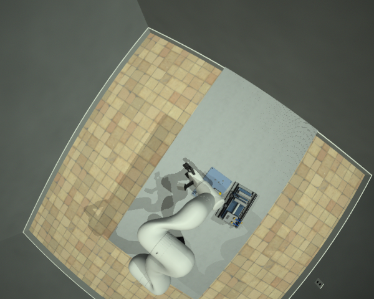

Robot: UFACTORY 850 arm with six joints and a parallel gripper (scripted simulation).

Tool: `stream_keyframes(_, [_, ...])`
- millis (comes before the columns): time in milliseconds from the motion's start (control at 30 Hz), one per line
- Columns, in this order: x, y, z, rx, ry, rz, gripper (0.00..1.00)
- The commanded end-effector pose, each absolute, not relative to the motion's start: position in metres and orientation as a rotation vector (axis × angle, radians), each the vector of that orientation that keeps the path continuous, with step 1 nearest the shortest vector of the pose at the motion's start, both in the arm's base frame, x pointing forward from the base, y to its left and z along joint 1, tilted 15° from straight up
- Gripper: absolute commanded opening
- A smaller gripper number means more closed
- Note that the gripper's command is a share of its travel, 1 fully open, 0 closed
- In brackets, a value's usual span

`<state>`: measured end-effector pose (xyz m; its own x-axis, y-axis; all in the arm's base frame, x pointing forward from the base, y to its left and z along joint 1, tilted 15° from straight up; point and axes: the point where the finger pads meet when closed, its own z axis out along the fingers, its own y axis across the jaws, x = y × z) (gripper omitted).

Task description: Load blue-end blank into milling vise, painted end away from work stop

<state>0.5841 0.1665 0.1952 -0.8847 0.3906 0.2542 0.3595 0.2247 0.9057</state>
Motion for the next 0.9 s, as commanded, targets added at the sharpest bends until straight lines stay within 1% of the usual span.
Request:
stream_keyframes(0, [0.5846,0.1664,0.196,0.745,2.436,1.79,1.0])
stream_keyframes(533, [0.5846,0.1664,0.196,0.745,2.436,1.79,1.0])
stream_keyframes(567, [0.5846,0.1664,0.196,0.745,2.436,1.79,0.4])
stream_keyframes(867, [0.5846,0.1664,0.196,0.745,2.436,1.79,0.4])
